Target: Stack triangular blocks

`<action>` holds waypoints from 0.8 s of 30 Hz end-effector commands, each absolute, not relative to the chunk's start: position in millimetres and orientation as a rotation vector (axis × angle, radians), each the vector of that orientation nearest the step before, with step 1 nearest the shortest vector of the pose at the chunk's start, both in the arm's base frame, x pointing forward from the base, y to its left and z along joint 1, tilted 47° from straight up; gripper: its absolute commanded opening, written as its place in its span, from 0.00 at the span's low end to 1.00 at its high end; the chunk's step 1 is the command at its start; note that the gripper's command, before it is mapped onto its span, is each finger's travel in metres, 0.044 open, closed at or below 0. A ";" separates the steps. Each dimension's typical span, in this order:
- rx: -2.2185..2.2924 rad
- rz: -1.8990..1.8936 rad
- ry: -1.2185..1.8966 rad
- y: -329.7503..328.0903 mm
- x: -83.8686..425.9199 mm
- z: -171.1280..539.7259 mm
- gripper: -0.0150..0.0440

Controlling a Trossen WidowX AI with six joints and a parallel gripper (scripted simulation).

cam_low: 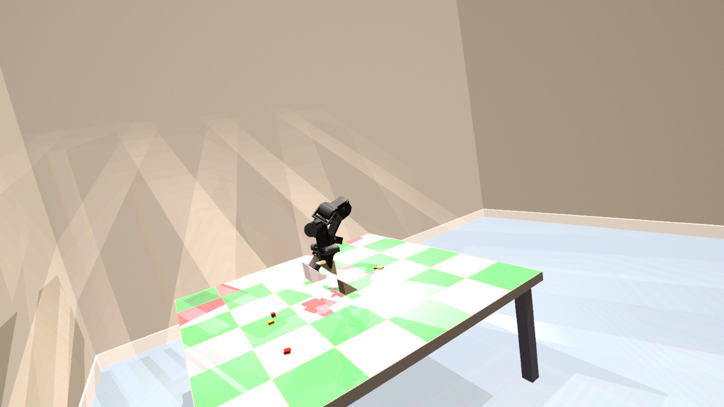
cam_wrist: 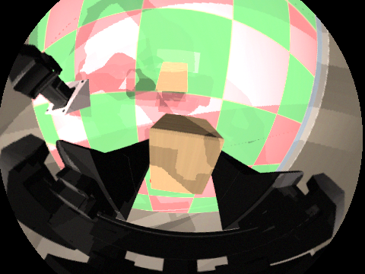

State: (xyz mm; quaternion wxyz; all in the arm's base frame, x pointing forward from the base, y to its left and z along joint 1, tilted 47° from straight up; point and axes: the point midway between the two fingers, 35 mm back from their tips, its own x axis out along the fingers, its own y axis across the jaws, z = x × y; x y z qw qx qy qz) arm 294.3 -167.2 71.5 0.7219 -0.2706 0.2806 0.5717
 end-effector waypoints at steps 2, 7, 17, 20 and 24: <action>-0.600 1.242 0.616 -154.7 295.0 94.7 0.25; -0.597 1.234 0.612 -139.9 294.7 113.4 0.25; -0.590 1.220 0.601 -108.8 289.6 148.6 0.25; -0.587 1.217 0.597 -99.3 287.0 158.4 0.25; -0.583 1.213 0.592 -86.4 282.8 171.1 0.25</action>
